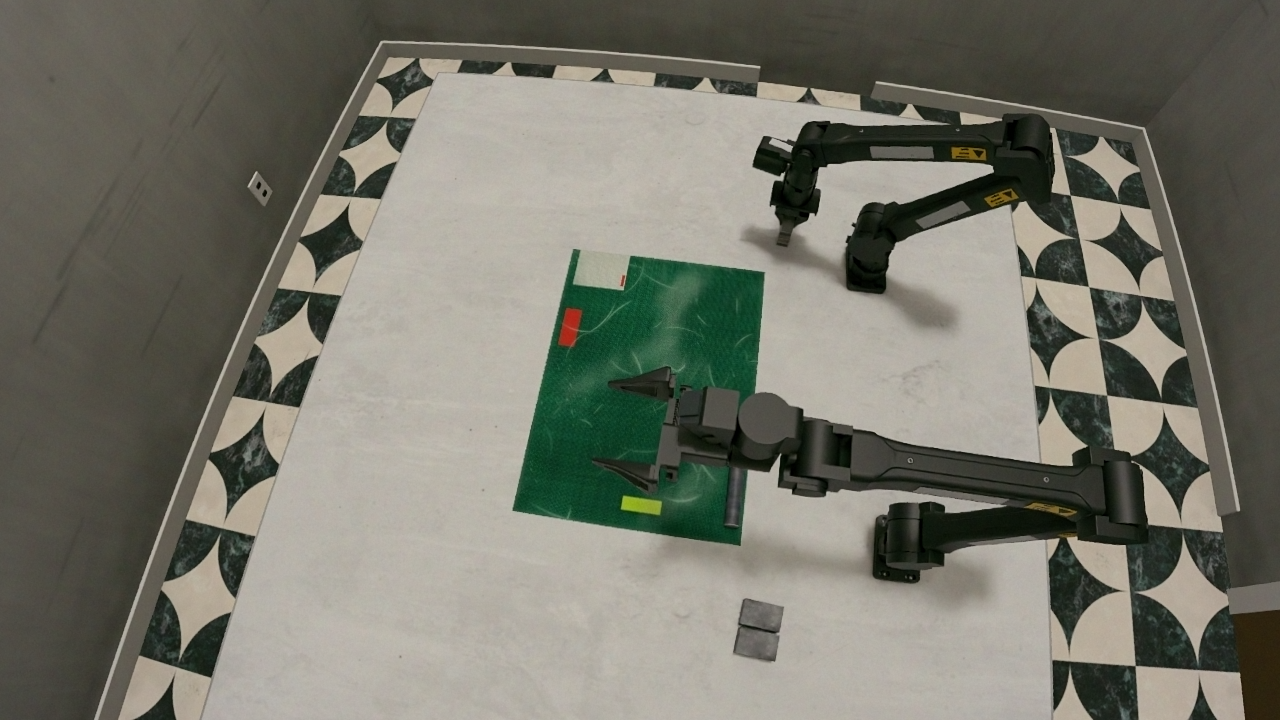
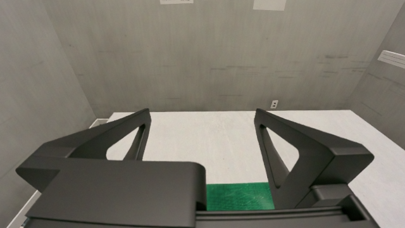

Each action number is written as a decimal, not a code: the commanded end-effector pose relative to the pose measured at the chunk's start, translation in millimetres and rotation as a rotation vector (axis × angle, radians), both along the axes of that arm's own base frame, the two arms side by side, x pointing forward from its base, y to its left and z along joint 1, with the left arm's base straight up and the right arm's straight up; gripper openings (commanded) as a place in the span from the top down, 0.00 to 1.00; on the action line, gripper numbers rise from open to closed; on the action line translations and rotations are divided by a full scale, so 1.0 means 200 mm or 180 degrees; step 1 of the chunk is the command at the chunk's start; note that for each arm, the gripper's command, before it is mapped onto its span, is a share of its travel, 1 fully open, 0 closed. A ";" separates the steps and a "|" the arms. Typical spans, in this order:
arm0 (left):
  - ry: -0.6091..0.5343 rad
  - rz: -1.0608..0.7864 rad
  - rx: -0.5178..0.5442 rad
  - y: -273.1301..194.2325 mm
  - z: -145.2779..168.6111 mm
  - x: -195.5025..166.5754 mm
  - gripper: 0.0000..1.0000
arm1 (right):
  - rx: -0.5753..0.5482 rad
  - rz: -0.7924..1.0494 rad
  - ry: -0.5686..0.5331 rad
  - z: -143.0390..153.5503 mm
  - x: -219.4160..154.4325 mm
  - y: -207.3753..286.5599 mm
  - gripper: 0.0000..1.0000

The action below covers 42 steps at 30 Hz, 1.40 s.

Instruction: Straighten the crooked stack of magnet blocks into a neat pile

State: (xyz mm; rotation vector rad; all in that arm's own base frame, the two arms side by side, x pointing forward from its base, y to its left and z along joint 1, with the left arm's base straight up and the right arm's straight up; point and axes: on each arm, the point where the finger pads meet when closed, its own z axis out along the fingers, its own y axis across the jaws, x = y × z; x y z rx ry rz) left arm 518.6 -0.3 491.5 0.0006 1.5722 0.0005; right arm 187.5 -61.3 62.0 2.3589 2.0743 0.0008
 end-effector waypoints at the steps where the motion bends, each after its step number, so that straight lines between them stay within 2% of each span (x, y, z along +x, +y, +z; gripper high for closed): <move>1: -0.0152 -0.0010 -0.0050 -0.01 0.13 0.00 0.00 | -0.0020 -0.0016 -0.0027 0.04 0.03 -0.02 0.73; 8: -0.0152 -0.0010 -0.0050 -0.01 0.13 0.00 0.00 | -0.0020 -0.0016 -0.0027 0.04 0.03 -0.02 0.73; 9: -0.0152 -0.0010 -0.0050 -0.01 0.13 0.00 0.00 | -0.0020 -0.0016 -0.0027 0.04 0.03 -0.02 0.40; 24: -0.0152 -0.0010 -0.0050 -0.01 0.13 0.00 0.00 | -0.0020 -0.0017 -0.0027 0.04 0.03 -0.02 0.40; 25: -0.0152 -0.0010 -0.0050 -0.01 0.13 0.00 0.00 | -0.0073 -0.0017 -0.0189 0.14 0.11 -0.05 0.40; 30: -0.0152 -0.0010 -0.0050 -0.01 0.13 0.00 0.00 | -0.0058 0.0009 -0.0142 0.13 0.08 -0.03 0.40; 32: -0.0152 -0.0010 -0.0050 -0.01 0.13 0.00 0.00 | -0.0070 -0.0001 -0.0179 0.17 0.10 -0.04 0.40; 34: -0.0152 -0.0010 -0.0050 -0.01 0.13 0.00 0.00 | -0.0035 -0.0003 -0.0073 0.11 0.06 -0.03 0.40; 37: -0.0152 -0.0010 -0.0050 -0.01 0.13 0.00 0.00 | -0.0034 -0.0004 -0.0070 0.11 0.06 -0.03 0.40; 38: -0.0152 -0.0010 -0.0050 -0.01 0.13 0.00 0.00 | -0.0071 0.0020 -0.0179 0.21 0.10 -0.04 0.40; 42: -0.0152 -0.0010 -0.0050 -0.01 0.13 0.00 0.00 | -0.0078 0.0022 -0.0199 0.30 0.09 -0.04 0.40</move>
